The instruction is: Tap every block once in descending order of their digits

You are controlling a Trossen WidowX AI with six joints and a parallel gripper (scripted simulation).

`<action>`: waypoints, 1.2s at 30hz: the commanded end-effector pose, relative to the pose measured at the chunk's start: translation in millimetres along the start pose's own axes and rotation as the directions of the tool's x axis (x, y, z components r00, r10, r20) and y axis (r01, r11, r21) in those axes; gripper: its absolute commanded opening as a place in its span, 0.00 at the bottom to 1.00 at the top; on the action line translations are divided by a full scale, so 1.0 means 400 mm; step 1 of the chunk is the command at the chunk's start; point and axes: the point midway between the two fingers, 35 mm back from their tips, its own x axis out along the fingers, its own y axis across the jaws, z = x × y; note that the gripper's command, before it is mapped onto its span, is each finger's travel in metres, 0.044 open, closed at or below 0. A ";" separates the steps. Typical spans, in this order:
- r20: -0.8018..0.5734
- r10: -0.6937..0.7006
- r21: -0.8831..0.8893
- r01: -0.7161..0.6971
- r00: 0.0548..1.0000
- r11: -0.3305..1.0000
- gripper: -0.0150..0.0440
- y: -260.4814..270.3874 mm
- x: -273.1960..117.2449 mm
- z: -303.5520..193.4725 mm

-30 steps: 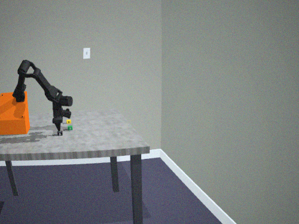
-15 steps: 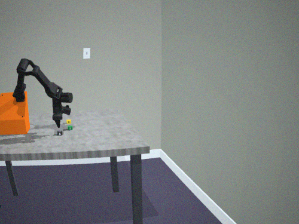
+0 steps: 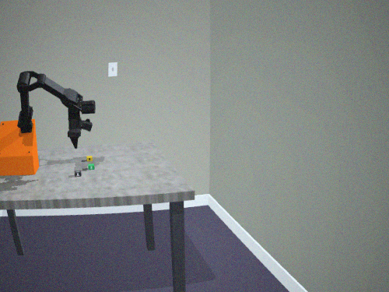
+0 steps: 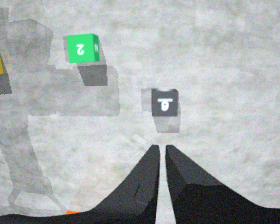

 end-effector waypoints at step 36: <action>0.000 -0.006 0.002 0.006 1.000 1.000 0.29 0.200 0.256 0.154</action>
